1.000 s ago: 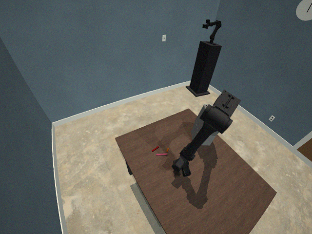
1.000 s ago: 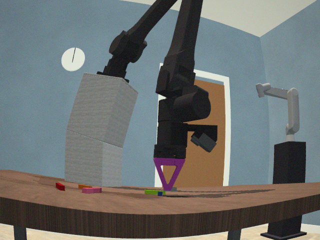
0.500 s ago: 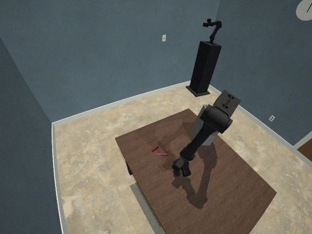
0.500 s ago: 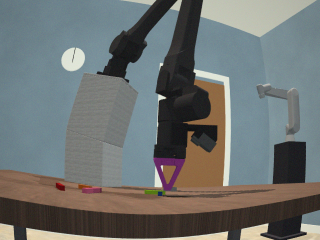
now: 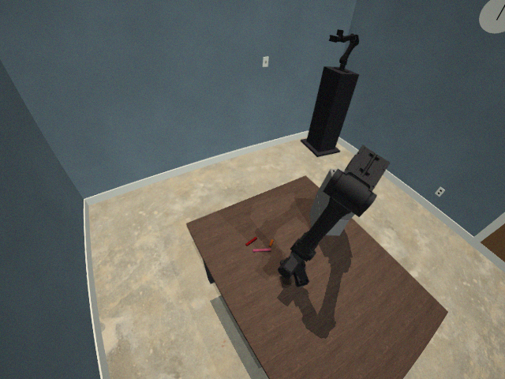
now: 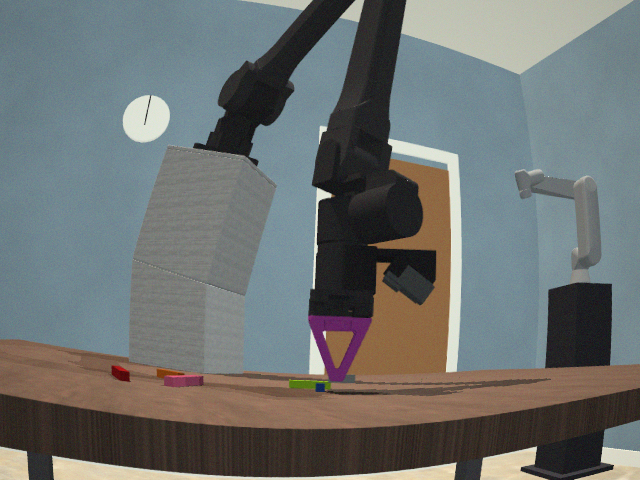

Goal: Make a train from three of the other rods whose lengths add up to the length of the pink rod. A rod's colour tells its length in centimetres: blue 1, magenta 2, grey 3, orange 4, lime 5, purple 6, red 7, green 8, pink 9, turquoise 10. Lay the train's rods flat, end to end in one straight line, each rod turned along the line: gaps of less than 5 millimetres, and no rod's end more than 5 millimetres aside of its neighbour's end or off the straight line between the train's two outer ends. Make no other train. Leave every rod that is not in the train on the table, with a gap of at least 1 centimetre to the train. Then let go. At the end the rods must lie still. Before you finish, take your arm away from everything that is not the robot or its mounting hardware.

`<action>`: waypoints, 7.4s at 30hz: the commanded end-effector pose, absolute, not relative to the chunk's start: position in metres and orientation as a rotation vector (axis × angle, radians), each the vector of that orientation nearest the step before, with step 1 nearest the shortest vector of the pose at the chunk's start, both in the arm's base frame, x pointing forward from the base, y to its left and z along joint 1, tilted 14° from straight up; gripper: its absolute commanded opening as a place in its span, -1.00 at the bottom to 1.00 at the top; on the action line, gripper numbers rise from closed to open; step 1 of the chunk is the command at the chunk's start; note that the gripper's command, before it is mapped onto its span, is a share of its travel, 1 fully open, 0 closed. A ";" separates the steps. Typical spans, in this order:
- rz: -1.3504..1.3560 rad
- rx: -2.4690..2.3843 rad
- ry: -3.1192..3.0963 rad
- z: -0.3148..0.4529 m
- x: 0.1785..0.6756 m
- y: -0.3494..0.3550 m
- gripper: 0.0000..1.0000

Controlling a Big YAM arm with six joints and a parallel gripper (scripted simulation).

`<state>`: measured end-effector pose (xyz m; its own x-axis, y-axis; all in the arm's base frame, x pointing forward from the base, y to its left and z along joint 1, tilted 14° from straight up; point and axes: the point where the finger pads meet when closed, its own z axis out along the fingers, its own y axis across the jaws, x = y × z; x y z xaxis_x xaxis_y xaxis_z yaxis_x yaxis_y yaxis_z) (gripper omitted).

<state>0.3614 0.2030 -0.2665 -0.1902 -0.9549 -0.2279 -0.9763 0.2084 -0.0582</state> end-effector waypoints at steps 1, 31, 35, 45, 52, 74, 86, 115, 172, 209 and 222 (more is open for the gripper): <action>0.137 -1.839 2.254 -0.260 0.372 0.203 -0.90; 0.142 -1.848 2.257 -0.261 0.367 0.202 -0.90; 0.142 -1.848 2.261 -0.262 0.363 0.199 -0.90; 0.136 -1.837 2.248 -0.263 0.367 0.200 -0.90; 0.136 -1.837 2.248 -0.263 0.367 0.200 -0.90; 0.137 -1.839 2.248 -0.263 0.367 0.200 -0.90; 0.137 -1.838 2.249 -0.263 0.367 0.200 -0.90; 0.141 -1.843 2.252 -0.275 0.366 0.205 -0.90; 0.142 -1.836 2.257 -0.279 0.366 0.206 -0.59; 0.139 -1.835 2.252 -0.197 0.362 0.185 -0.51; 0.152 -1.856 2.269 -0.191 0.351 0.182 1.00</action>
<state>0.3567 0.1856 -0.1888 -0.1879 -0.9545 -0.2315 -0.9756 0.2086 -0.0680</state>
